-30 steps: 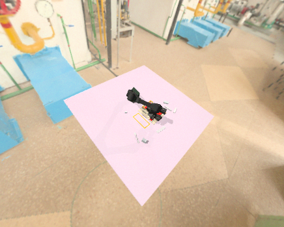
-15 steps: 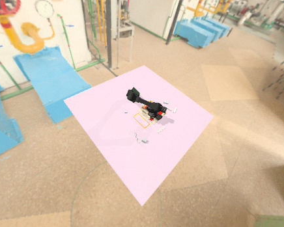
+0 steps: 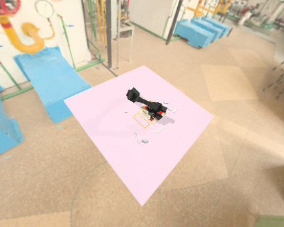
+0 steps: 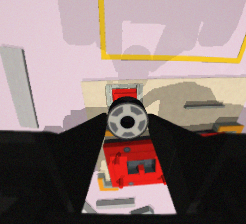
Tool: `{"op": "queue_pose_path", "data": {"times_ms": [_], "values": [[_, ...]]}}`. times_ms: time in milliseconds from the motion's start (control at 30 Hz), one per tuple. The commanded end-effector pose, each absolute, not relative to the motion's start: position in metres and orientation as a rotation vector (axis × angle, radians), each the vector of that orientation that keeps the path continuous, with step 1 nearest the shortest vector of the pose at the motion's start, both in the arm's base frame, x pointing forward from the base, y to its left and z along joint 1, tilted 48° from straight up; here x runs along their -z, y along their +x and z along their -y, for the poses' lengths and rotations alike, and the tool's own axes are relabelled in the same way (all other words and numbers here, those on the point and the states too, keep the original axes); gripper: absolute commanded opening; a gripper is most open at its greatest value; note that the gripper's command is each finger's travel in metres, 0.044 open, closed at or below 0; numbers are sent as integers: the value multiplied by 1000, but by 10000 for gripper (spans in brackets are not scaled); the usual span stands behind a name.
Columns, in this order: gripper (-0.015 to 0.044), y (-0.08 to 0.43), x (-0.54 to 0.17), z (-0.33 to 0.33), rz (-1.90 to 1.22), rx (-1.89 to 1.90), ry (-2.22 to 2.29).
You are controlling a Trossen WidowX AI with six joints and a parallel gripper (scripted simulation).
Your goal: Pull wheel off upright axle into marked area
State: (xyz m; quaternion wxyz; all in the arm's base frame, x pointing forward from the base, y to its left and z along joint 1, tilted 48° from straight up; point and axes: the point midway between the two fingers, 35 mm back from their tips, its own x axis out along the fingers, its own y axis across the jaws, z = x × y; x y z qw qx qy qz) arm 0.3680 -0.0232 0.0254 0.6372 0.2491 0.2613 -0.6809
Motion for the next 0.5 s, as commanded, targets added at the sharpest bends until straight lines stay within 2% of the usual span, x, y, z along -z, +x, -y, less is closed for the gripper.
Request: {"op": "queue_pose_path", "data": {"times_ms": [0, 467], "values": [[0, 368, -28, 17, -597, 1545, 570], [0, 368, -32, 14, -597, 1544, 569]]}}
